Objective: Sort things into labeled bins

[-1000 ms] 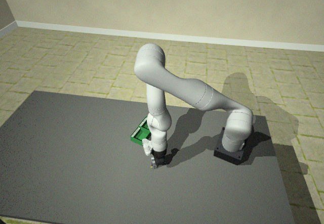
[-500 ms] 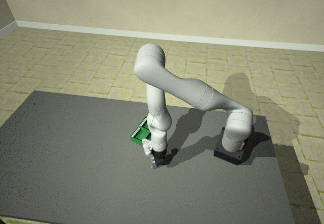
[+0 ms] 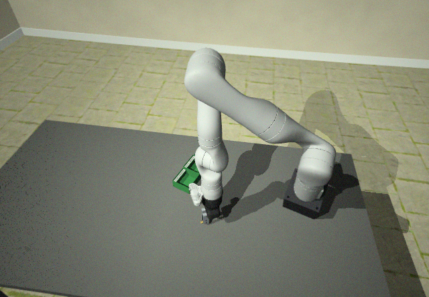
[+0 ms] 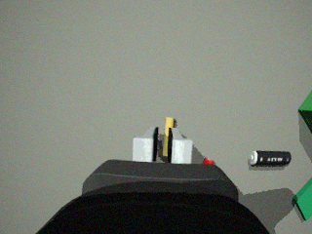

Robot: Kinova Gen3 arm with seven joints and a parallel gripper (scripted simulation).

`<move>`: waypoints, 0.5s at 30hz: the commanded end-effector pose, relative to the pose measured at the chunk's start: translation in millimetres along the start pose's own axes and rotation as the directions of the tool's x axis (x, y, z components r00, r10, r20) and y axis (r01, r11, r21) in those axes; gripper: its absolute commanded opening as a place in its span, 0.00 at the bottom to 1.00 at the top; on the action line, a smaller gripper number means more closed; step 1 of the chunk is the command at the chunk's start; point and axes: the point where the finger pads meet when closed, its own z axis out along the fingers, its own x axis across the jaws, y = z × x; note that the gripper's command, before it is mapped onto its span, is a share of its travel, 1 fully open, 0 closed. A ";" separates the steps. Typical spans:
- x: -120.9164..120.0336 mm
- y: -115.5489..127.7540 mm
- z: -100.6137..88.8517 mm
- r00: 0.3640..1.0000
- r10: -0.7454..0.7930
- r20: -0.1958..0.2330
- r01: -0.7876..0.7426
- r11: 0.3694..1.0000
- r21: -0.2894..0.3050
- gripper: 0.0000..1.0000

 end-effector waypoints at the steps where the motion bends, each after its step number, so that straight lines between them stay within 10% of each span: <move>1: 9.4 -3.6 -15.4 1.000 0.020 -0.004 -0.020 1.000 0.011 0.32; 15: 9.3 -3.3 -45.3 1.000 0.020 -0.004 -0.020 1.000 0.011 0.32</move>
